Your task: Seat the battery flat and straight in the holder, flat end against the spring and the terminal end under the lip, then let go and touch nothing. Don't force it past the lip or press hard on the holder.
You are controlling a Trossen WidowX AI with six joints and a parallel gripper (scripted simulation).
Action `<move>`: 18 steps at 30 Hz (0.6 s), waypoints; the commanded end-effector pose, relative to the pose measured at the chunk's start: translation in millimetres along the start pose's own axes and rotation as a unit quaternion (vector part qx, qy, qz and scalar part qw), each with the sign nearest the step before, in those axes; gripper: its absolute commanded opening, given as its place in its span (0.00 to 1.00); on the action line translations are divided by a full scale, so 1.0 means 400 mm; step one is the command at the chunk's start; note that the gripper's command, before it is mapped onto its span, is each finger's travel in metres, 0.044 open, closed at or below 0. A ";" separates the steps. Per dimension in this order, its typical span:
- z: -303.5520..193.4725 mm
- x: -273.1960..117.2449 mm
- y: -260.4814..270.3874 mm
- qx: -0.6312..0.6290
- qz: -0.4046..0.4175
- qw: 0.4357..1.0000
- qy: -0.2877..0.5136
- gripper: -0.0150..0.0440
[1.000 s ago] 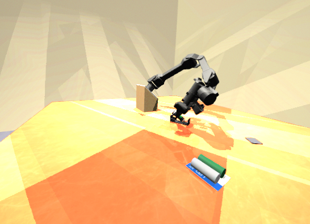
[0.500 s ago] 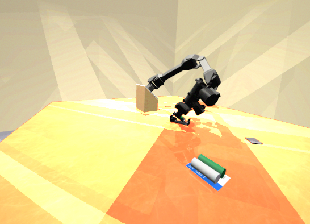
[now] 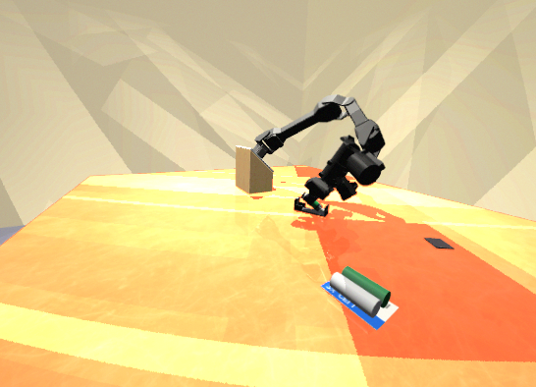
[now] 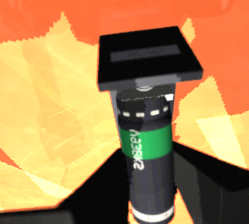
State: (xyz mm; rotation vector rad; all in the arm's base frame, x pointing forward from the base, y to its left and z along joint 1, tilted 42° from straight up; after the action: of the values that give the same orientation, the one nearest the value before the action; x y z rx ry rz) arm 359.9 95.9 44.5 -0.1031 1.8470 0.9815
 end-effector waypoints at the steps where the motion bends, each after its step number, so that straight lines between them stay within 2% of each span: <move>1: 0.011 -0.005 -0.002 0.000 -0.001 1.000 -0.004 0.39; 18: 0.028 -0.013 -0.002 0.000 0.004 1.000 0.001 0.39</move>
State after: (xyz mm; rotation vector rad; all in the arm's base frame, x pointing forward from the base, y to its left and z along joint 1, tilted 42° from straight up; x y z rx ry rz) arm 365.8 99.3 45.0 -0.1025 1.8709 0.9852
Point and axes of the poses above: the point midway between the two fingers, 35 mm back from their tips, its own x axis out along the fingers, its own y axis across the jaws, z = x × y, the point moved 8 cm from there along -x, back along the fingers, and after that the axes turned 7 degrees about x, right-handed, at the moved point
